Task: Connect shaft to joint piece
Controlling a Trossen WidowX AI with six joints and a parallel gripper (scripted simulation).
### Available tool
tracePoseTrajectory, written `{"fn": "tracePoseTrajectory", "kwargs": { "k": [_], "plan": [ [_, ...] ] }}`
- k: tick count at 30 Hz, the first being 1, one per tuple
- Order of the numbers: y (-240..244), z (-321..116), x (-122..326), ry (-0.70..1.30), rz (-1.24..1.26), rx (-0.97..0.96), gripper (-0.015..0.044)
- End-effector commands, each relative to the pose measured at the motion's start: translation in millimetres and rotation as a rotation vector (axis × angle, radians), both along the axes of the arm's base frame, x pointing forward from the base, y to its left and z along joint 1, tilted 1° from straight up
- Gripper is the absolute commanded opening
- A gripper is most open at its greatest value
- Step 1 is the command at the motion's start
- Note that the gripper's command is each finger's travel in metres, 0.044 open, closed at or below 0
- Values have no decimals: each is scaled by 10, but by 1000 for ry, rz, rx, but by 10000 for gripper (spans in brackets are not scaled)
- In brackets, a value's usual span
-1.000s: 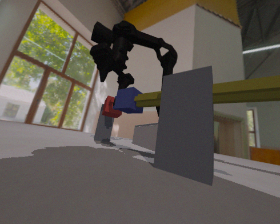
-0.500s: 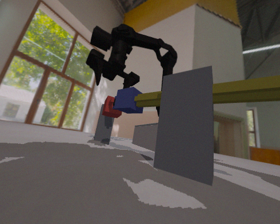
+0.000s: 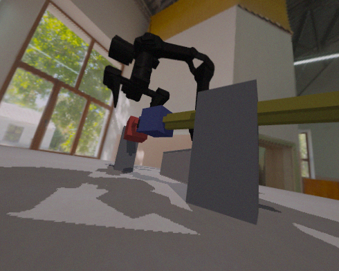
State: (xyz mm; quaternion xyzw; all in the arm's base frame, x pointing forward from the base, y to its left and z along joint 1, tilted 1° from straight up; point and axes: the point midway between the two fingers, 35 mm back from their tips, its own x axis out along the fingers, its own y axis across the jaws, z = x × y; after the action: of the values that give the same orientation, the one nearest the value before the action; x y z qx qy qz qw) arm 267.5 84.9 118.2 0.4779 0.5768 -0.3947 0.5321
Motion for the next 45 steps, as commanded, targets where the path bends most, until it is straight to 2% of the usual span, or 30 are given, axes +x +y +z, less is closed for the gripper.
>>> {"fn": "tracePoseTrajectory", "kwargs": {
  "k": [1, 12, 18, 34, 45],
  "plan": [
    [4, -214, 1, 18, -8, 2, 440],
    [-8, -733, -6, 19, -7, 1, 440],
    [18, -741, -10, 19, -7, 1, 440],
    [648, -749, -162, 20, -7, 7, 440],
    [692, -845, -167, 20, -5, 7, 440]
  ]
}}
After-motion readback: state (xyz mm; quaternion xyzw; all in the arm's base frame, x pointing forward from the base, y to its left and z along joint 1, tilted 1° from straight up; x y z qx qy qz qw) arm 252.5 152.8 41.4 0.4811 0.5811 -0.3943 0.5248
